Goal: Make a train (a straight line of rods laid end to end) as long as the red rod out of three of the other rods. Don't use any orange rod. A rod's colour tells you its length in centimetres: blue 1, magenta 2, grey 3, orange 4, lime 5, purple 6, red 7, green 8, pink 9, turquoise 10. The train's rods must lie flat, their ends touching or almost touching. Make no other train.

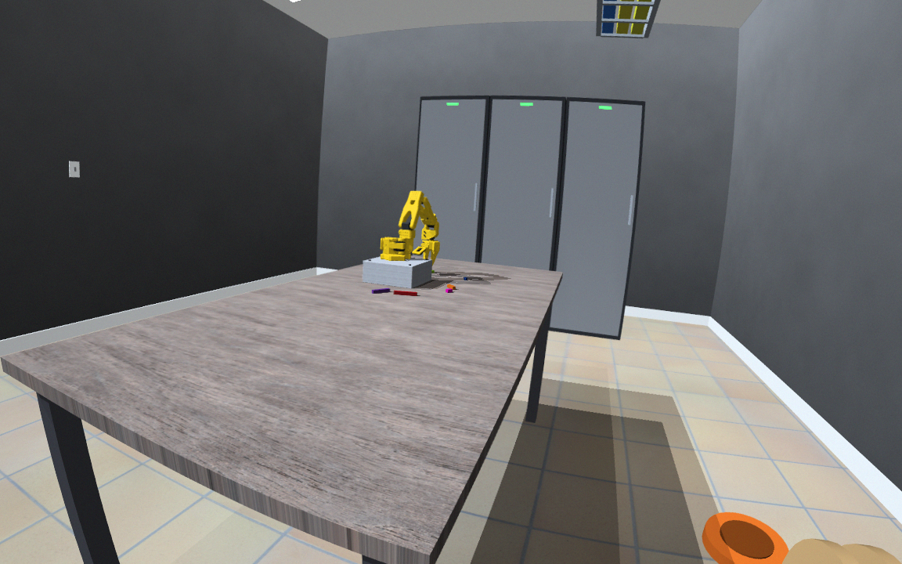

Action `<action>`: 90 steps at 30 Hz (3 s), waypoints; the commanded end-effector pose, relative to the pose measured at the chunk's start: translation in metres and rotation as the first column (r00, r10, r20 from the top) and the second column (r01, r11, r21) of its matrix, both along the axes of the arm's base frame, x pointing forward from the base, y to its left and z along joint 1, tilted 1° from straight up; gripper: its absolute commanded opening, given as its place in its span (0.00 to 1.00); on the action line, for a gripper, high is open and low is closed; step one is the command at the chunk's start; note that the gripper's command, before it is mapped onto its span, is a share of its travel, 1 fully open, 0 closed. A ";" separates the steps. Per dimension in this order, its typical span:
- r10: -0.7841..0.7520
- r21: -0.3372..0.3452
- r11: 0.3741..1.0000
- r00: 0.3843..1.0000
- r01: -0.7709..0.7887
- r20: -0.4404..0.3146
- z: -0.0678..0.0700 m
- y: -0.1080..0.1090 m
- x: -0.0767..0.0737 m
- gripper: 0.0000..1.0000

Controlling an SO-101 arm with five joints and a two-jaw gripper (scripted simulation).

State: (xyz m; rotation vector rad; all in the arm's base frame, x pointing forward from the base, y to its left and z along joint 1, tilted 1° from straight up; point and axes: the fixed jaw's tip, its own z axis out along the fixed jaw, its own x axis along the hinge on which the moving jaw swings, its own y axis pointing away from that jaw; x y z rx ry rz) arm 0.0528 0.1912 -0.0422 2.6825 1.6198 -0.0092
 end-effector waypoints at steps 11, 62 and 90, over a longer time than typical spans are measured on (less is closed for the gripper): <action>-0.005 -0.005 1.000 1.000 0.005 -0.003 0.021 -0.002 0.001 0.17; -0.163 -0.004 0.987 0.987 0.163 -0.001 0.027 -0.002 0.009 0.17; -0.840 0.000 0.542 0.542 0.840 0.007 0.027 -0.008 0.047 0.18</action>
